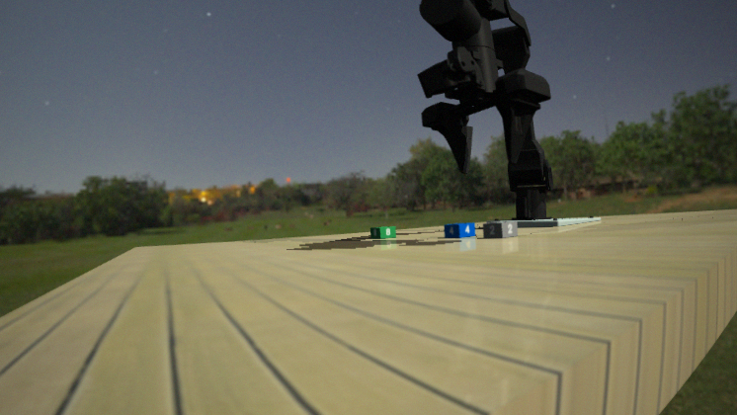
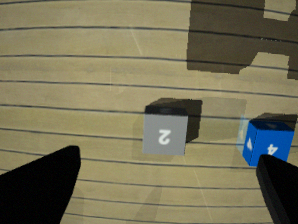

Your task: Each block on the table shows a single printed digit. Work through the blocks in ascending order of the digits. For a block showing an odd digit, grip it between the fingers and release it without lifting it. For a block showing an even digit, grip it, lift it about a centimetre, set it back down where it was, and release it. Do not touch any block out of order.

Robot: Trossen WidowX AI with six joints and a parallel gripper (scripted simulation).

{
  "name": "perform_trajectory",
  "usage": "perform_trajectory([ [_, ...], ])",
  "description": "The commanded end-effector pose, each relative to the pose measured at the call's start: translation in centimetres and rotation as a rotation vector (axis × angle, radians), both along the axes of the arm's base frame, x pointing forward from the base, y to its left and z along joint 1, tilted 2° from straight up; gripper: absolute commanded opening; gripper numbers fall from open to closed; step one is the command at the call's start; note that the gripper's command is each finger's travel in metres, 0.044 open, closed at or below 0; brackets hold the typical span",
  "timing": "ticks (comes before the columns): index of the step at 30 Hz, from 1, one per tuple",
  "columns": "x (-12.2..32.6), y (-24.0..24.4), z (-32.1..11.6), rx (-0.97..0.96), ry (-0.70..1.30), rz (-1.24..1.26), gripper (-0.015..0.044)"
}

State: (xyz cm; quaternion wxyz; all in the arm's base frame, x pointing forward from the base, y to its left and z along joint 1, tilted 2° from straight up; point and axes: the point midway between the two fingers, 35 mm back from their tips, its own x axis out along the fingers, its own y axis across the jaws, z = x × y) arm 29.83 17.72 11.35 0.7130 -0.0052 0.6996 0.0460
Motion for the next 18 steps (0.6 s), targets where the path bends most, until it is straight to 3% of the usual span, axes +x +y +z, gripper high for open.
perform_trajectory([
  [1,-0.6,-0.1,-4.0,-0.015,0.024,-0.001,0.0400],
  [18,-0.6,0.0,-5.8,-0.015,0.024,-0.001,0.0400],
])
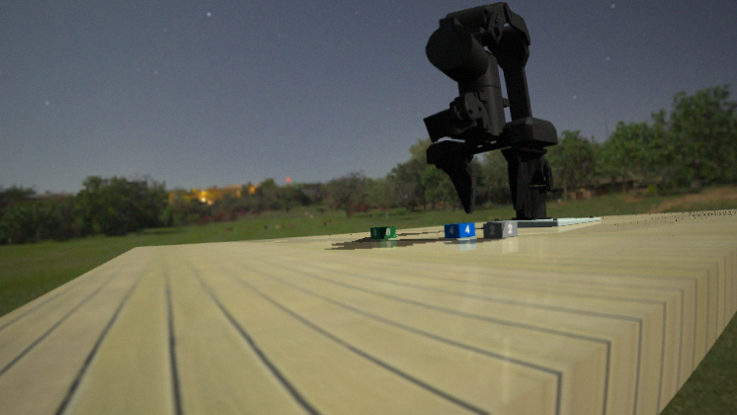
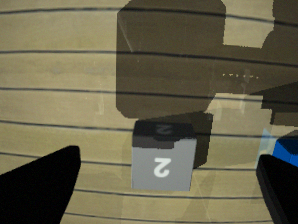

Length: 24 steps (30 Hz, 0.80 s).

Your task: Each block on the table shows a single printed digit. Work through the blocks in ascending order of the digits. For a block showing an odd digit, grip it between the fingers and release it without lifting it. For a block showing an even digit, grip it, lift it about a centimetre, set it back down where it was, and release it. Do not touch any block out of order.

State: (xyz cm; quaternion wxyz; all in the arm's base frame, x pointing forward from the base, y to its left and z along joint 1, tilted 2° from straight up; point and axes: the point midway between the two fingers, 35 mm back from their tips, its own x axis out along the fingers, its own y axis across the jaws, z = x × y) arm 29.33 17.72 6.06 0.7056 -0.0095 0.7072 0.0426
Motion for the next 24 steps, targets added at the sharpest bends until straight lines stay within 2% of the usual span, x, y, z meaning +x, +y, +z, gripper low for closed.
perform_trajectory([
  [1,-0.1,0.0,-0.7,-0.003,0.003,-0.002,0.0400],
  [14,-0.1,0.0,-2.5,-0.003,0.003,-0.002,0.0400],
  [24,-0.1,0.0,-2.5,-0.003,0.003,-0.002,0.0138],
])
